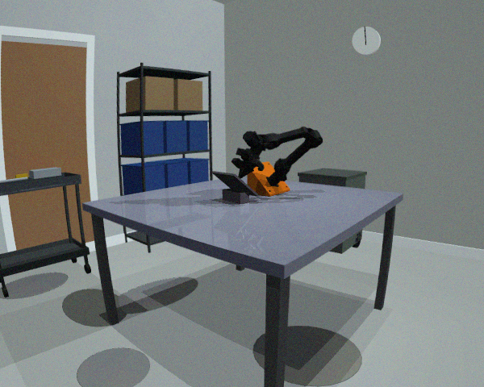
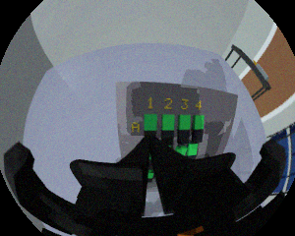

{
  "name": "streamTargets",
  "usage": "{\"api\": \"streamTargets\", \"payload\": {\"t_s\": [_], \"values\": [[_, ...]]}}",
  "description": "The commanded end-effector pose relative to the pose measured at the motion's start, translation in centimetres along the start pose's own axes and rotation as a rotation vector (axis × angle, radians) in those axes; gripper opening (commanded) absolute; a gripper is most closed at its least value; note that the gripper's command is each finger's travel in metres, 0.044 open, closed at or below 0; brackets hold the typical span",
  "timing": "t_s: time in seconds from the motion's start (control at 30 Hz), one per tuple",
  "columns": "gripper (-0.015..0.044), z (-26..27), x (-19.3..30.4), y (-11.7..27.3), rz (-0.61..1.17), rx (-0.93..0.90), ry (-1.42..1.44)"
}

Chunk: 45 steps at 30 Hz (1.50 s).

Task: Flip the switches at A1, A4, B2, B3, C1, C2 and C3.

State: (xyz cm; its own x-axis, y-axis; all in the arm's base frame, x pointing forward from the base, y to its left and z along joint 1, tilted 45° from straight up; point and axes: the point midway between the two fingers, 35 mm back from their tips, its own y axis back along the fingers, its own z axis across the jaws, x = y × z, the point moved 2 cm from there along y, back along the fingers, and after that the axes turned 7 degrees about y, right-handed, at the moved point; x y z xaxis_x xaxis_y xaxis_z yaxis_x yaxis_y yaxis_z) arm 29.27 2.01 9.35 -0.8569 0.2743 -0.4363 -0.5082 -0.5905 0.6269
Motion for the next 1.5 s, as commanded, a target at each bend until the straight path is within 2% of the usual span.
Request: {"api": "streamTargets", "payload": {"t_s": [0.0,0.27,0.43,0.5,0.73,0.93,1.1,1.23,1.47], "values": [[0.0000,-0.1,0.0,-0.1,0.000,0.003,-0.007],[0.0000,0.0,0.0,0.1,0.001,0.001,0.001],[0.0000,-0.3,-0.3,5.4,0.027,0.005,-0.006],[0.0000,-0.2,-0.3,6.3,0.029,0.003,-0.008],[0.0000,-0.4,-0.3,6.3,0.029,0.003,-0.008],[0.0000,-6.0,0.5,6.3,0.029,0.005,-0.006],[0.0000,-6.2,0.5,6.2,0.027,0.006,-0.006],[0.0000,-6.2,0.7,3.0,0.003,0.007,-0.005],[0.0000,-6.1,0.7,2.8,0.001,0.007,-0.005]]}}
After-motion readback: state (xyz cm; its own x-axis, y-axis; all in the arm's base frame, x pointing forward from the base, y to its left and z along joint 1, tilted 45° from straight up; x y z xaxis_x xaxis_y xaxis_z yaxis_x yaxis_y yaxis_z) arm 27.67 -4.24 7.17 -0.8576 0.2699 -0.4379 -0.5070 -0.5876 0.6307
